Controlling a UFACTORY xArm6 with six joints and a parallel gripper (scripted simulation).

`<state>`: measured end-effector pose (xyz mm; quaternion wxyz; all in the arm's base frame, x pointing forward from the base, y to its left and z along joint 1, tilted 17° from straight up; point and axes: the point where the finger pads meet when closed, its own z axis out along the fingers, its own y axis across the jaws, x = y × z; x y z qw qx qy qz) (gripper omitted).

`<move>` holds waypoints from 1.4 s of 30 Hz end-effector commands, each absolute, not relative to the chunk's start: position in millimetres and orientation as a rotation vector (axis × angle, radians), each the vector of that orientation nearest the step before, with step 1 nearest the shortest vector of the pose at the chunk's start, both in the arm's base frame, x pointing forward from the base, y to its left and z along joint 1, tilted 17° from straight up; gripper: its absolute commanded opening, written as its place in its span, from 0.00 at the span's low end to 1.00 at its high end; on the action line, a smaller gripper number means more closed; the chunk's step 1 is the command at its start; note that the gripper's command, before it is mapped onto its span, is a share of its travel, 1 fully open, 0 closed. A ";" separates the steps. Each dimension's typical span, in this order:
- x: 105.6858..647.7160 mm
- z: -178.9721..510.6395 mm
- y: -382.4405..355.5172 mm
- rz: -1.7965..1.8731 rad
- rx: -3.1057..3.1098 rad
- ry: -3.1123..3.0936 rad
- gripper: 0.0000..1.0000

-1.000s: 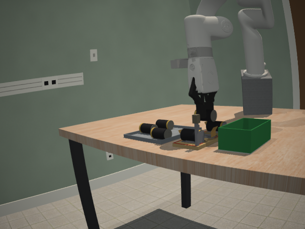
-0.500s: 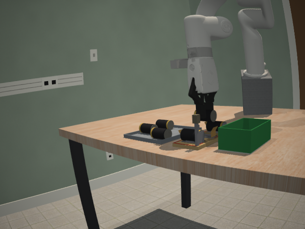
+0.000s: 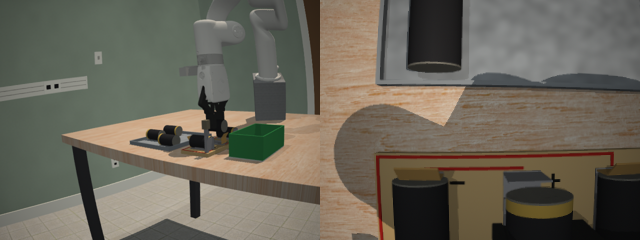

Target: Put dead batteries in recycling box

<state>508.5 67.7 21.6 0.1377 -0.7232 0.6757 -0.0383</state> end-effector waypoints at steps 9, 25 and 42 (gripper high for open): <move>510.6 22.4 67.9 -0.116 -2.089 1.952 0.28; 514.5 7.3 70.3 -0.116 -2.089 1.952 0.28; 518.4 -7.7 72.6 -0.116 -2.089 1.952 0.28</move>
